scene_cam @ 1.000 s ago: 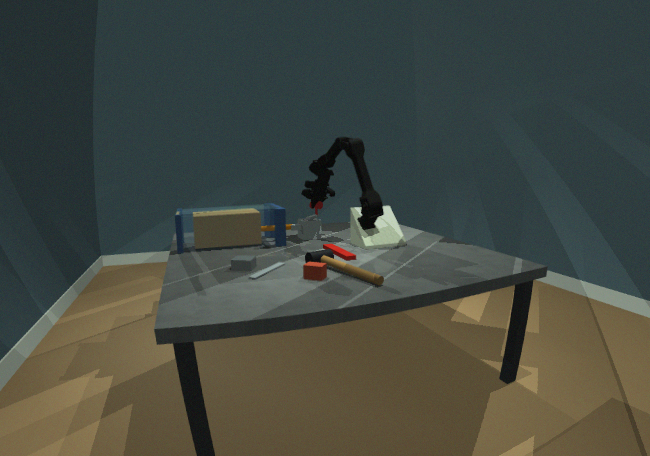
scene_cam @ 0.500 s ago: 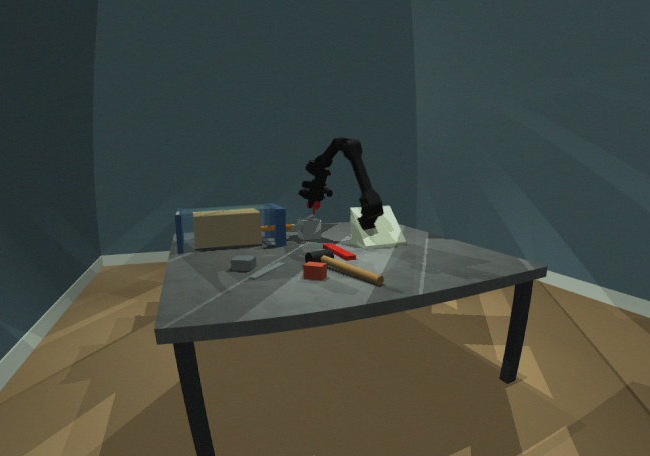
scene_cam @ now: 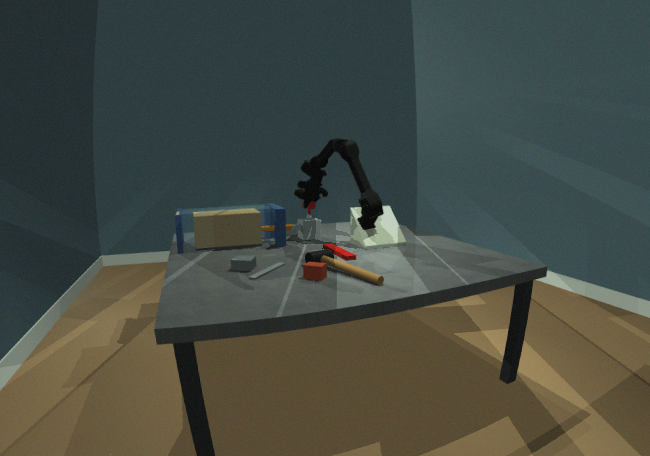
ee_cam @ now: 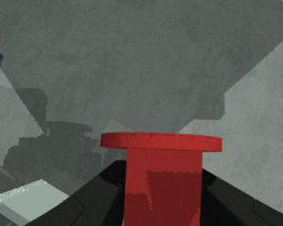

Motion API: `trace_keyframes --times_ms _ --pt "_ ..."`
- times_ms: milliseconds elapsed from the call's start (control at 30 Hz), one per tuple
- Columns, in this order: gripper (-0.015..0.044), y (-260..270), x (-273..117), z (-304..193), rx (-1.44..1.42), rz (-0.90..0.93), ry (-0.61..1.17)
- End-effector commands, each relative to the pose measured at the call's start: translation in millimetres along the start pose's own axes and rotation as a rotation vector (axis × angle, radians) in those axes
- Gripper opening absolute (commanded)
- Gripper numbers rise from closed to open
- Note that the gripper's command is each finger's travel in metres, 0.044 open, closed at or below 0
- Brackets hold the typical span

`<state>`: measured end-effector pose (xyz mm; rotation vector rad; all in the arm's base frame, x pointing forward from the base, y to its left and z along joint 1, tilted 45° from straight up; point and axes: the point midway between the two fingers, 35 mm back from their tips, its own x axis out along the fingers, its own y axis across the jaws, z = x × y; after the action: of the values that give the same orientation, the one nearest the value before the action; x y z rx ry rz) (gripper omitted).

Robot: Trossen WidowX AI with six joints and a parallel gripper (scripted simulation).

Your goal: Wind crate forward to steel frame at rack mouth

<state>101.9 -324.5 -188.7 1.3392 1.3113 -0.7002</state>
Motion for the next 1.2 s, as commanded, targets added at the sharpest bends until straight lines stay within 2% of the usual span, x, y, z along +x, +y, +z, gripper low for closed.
trace_keyframes --times_ms 0,1167 --pt "0.0 11 6 6 -0.009 0.022 -0.003" --pt "0.0 48 13 21 -0.01 0.026 -0.004"
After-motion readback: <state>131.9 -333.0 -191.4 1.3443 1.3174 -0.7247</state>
